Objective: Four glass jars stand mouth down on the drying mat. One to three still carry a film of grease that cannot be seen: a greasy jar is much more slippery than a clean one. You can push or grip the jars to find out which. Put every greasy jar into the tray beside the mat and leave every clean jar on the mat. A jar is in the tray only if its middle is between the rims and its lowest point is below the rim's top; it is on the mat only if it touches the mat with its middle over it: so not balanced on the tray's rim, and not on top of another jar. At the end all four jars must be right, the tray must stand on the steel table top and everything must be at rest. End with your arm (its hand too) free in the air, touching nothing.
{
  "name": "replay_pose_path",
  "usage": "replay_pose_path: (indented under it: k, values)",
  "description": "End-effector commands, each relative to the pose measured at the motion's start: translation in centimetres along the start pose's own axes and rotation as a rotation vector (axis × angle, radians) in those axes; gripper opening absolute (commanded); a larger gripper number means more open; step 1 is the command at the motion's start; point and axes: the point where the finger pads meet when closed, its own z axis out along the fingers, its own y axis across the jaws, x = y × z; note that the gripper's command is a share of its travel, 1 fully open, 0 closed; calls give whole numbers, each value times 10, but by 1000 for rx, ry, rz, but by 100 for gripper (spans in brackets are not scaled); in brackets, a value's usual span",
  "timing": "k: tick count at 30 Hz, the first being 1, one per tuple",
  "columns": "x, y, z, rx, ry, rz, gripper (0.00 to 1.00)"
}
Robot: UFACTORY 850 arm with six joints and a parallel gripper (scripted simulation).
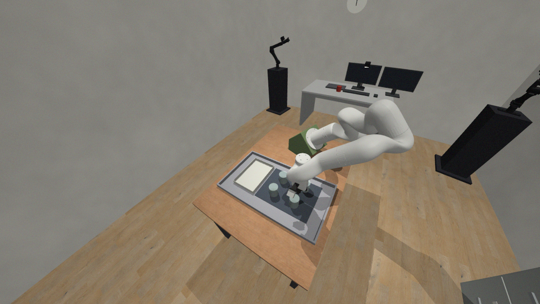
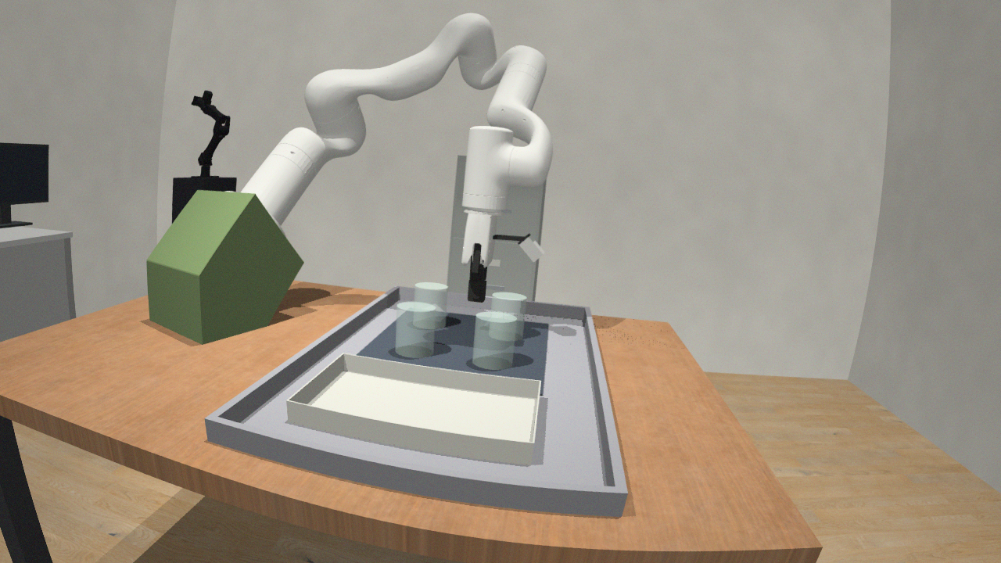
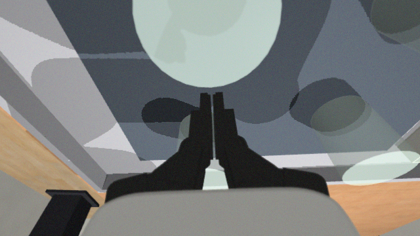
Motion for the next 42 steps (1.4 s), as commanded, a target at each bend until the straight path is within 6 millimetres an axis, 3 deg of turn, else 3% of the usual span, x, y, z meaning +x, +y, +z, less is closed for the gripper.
replay_pose_path:
  k: [1,25,28,37,40,42]
  values:
    - [1,0,0,0,1,0,0]
    - [1,0,0,0,1,0,0]
    - [1,0,-8,0,1,0,0]
    - [1,0,-77,0,1,0,0]
    - [1,0,-77,0,1,0,0]
    - [-1,16,-77,0,1,0,0]
